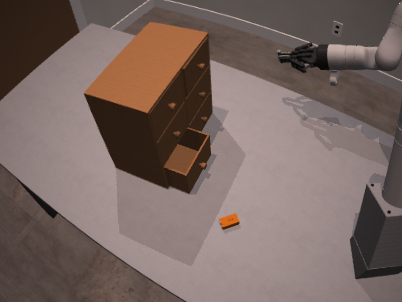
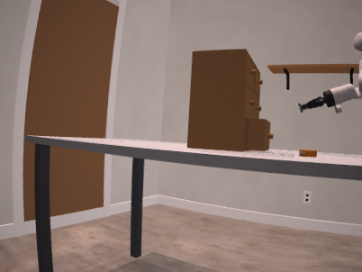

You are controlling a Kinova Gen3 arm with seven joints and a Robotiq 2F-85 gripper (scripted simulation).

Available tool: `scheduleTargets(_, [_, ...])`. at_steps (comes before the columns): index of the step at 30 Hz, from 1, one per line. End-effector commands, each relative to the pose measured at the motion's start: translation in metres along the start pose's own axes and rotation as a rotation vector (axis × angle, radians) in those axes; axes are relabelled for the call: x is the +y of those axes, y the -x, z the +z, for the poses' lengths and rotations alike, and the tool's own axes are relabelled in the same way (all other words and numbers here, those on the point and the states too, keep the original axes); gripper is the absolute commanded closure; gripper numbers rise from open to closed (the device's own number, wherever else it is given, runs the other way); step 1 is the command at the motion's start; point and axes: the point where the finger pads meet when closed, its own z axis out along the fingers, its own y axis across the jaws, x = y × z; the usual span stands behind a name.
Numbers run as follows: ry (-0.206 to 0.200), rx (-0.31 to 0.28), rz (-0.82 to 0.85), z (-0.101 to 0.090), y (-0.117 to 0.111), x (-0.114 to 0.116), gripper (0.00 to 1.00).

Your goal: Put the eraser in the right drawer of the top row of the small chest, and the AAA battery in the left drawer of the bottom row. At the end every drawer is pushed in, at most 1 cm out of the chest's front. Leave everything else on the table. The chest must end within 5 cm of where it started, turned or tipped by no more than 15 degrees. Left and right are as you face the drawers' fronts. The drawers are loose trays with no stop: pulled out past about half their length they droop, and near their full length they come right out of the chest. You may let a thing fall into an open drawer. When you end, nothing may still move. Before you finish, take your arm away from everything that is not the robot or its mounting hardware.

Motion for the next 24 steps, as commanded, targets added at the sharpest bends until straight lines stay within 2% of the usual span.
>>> scheduleTargets(1, [0.005, -0.012, 0.005, 0.003, 0.004, 0.008, 0.95])
scheduleTargets(24, [0.004, -0.012, 0.005, 0.014, 0.004, 0.031, 0.95])
